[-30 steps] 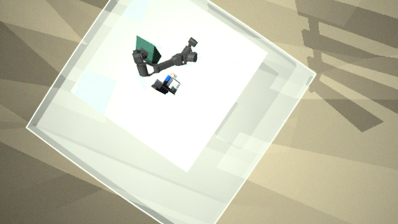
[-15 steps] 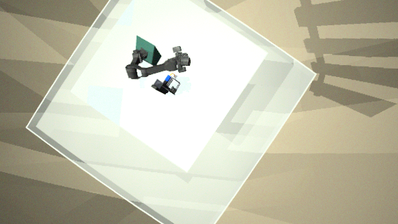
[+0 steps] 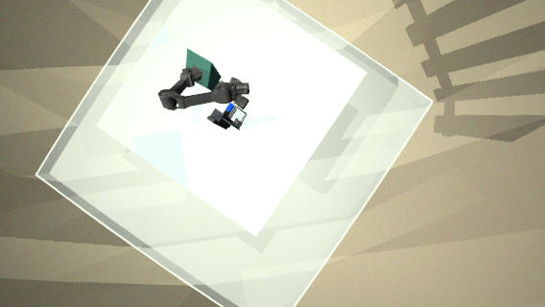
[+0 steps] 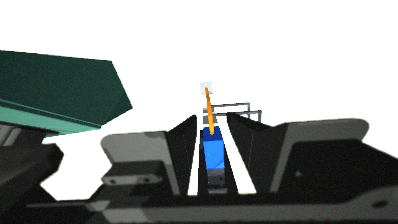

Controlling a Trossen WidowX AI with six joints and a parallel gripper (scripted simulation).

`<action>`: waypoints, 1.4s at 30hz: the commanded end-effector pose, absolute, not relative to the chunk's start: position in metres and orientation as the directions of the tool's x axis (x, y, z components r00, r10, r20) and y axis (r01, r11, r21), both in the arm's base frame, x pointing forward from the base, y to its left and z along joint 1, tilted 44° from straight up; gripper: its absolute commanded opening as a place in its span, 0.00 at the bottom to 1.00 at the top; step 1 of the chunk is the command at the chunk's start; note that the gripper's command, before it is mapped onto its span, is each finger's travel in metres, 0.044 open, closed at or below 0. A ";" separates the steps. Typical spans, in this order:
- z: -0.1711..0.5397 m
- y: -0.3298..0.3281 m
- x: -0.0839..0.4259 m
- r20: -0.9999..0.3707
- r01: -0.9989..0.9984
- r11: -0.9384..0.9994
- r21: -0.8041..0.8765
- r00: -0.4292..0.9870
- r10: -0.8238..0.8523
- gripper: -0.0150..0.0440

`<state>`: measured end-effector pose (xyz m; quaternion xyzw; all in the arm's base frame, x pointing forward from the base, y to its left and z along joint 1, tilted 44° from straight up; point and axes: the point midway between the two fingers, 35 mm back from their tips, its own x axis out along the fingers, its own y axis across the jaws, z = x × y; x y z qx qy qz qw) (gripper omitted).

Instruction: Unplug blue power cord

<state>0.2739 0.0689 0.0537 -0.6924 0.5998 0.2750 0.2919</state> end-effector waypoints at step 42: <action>0.080 0.032 0.277 -0.720 -0.989 -0.131 -0.064 0.136 -0.680 0.53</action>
